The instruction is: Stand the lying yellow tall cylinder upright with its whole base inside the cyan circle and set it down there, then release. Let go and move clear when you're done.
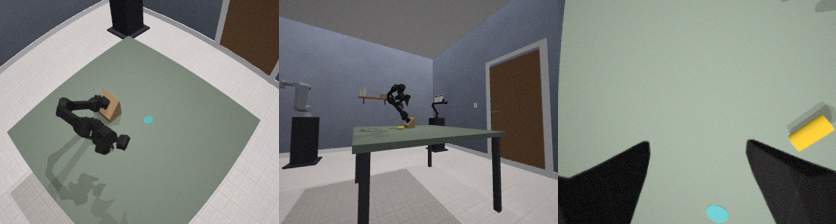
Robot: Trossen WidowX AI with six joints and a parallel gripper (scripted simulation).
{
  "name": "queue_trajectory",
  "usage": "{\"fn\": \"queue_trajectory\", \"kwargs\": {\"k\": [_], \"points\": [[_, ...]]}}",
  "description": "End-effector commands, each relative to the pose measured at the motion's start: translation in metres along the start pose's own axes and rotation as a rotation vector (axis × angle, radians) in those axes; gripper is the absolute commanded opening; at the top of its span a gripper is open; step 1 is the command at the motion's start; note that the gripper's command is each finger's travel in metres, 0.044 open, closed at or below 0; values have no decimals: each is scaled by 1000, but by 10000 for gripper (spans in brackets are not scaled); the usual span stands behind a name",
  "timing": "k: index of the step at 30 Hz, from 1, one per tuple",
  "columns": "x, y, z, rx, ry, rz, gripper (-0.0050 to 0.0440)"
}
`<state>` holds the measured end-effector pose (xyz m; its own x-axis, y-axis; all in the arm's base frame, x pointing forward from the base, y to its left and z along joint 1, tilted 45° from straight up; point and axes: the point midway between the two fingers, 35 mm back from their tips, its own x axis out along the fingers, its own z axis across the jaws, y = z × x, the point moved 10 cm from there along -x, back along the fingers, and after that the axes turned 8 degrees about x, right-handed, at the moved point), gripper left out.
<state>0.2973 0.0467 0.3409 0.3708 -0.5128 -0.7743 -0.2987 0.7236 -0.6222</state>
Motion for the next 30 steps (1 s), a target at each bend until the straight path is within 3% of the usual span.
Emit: {"fn": "queue_trajectory", "kwargs": {"k": [1, 13, 15, 30], "points": [[6, 3, -14, -207, 13, -16, 314], [31, 17, -36, -750, 121, 15, 314], [31, 17, -36, -750, 121, 15, 314], [63, 38, -71, -1485, 241, 149, 314]]}}
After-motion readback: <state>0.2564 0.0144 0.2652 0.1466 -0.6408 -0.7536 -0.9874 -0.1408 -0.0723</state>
